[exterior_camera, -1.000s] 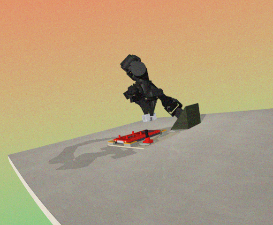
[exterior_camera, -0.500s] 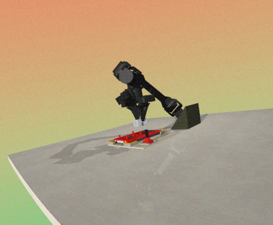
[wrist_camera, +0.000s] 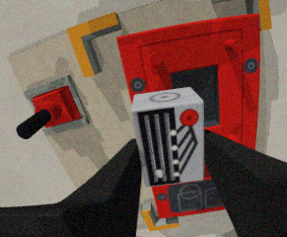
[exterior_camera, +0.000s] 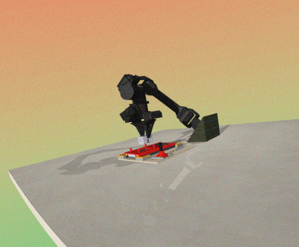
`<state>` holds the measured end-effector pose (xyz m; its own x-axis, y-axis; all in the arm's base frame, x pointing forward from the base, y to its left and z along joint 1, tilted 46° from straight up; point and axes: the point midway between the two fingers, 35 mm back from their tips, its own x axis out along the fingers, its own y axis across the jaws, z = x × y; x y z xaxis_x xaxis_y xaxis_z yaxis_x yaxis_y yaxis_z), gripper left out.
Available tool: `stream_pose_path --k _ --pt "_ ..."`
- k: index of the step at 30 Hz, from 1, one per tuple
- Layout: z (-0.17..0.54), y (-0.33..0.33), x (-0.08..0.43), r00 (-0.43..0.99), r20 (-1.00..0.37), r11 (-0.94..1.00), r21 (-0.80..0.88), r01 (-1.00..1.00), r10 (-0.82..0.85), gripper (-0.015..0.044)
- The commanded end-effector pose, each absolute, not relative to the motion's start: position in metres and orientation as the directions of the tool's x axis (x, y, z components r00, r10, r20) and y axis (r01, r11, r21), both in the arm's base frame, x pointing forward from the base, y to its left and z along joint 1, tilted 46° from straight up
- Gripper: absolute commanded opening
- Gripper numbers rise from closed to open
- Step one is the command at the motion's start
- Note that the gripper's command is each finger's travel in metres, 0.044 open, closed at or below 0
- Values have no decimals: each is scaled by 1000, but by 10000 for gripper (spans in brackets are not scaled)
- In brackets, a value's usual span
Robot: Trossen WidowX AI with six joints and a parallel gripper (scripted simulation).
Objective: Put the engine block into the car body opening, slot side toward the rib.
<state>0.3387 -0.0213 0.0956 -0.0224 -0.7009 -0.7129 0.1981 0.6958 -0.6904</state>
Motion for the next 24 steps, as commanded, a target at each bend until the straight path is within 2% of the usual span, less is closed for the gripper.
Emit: stream_pose_path --k 1,8,14,24 --pt "101 -34 338 -25 -705 691 -701 175 -709 0" --pt "108 -47 336 -31 -698 688 -710 150 -715 0" --pt "108 -47 337 -31 -698 689 -712 137 -715 157" --pt "108 -47 337 -31 -698 687 -710 153 -715 159"
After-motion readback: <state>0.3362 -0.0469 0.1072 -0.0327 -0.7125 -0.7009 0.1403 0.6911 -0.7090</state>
